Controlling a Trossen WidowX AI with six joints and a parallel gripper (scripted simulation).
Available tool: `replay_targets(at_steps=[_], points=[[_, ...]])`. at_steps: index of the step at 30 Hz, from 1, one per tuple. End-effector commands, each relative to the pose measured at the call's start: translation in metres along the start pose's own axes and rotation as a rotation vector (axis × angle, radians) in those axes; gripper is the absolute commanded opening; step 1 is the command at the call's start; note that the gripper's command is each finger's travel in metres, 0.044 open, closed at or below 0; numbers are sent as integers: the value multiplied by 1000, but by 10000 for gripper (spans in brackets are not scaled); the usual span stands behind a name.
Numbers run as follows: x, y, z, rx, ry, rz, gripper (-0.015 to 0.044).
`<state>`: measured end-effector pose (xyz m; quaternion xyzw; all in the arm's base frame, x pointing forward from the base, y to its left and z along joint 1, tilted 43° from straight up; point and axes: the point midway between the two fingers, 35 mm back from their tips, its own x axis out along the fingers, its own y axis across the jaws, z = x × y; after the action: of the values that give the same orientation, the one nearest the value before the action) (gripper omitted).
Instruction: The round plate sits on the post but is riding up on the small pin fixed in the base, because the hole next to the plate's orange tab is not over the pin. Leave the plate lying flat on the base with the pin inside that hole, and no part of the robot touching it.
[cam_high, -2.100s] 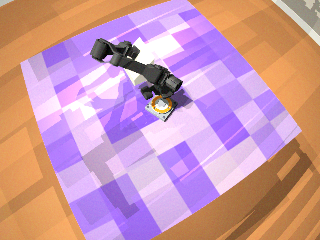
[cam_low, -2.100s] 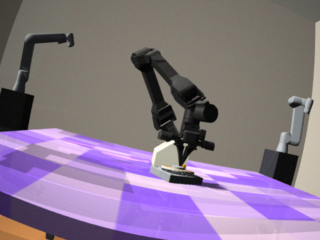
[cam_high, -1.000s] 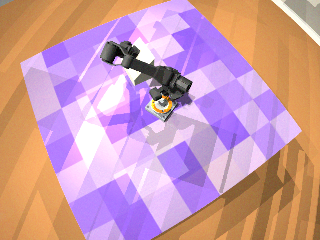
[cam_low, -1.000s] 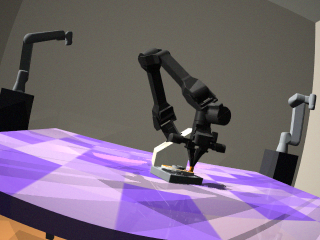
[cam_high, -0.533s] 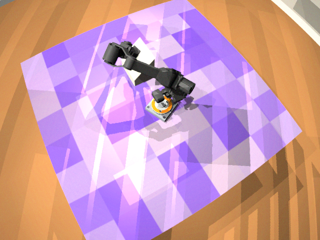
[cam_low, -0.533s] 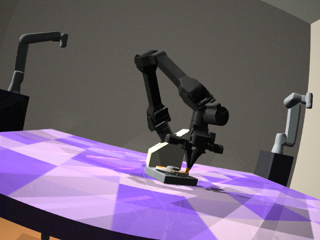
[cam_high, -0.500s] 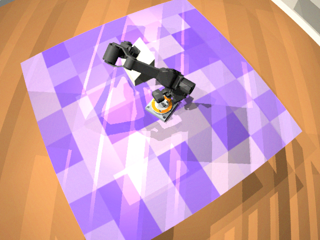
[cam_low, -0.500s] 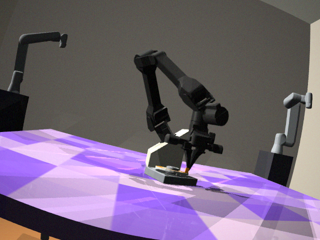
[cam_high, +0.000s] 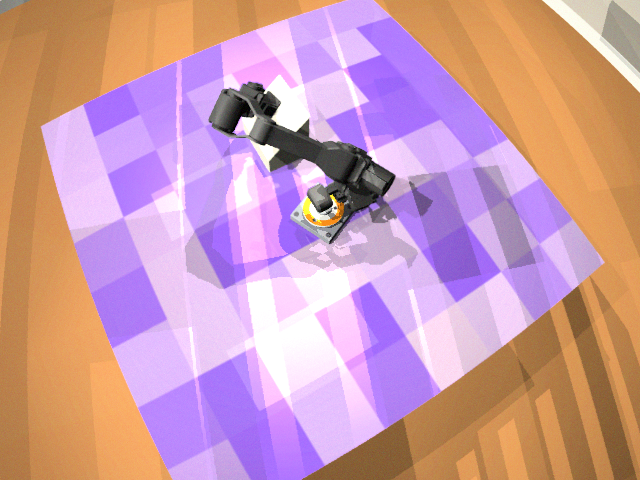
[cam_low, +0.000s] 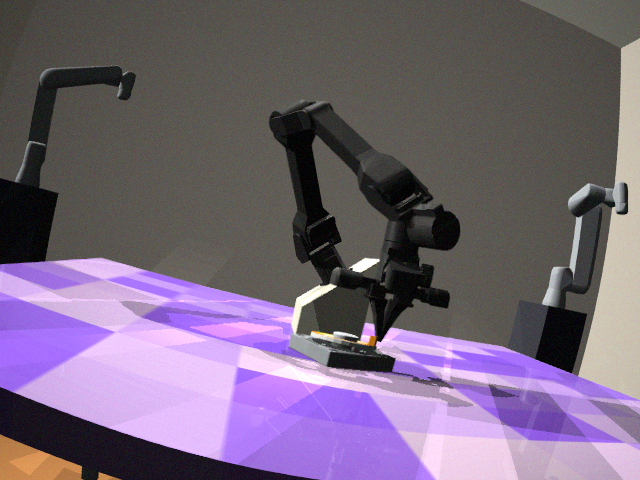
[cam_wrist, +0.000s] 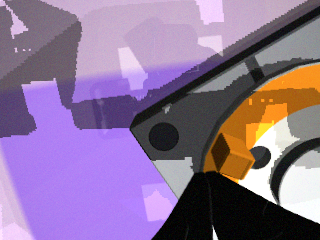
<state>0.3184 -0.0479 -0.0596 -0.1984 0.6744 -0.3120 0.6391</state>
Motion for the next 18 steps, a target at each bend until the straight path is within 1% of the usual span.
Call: replay_targets(at_steps=[1, 18], points=[[0, -2, 6, -3, -3, -4, 0], [-3, -13, 24, -3, -3, -5, 0]])
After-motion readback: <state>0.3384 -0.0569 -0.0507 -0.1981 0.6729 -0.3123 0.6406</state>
